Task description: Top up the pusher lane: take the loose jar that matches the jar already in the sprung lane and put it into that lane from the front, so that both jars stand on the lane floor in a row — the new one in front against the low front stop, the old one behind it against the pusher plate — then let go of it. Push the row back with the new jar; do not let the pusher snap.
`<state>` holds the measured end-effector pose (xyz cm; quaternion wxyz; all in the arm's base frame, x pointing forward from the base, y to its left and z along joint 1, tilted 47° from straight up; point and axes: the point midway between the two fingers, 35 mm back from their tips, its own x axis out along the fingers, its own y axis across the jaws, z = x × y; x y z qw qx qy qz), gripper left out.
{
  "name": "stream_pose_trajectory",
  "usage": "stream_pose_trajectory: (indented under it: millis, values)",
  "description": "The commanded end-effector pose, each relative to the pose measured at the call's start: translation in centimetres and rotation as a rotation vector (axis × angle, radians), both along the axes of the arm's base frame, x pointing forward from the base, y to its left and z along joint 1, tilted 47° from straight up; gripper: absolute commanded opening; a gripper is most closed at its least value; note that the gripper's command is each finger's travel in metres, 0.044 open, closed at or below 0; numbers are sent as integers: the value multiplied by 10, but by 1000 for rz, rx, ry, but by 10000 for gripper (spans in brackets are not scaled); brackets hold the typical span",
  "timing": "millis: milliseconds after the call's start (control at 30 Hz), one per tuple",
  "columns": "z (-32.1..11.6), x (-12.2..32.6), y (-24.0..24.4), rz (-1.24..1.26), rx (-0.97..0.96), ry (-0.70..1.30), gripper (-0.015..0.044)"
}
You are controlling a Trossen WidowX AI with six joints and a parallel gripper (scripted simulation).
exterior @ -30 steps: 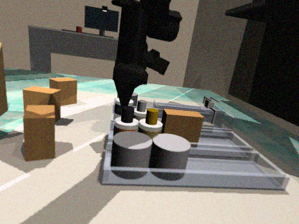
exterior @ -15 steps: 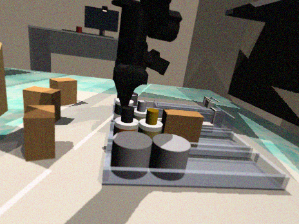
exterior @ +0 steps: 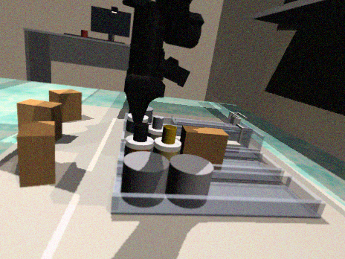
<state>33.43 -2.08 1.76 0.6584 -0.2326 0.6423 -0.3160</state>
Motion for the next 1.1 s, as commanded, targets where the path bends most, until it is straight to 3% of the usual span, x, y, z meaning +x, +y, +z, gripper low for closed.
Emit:
stream_pose_trajectory:
  millis: [0, 1067]
  values:
    - [4, 7, -1, 6, -11, -25, 0]
    - [-2, 9, -7, 6, -11, -25, 0]
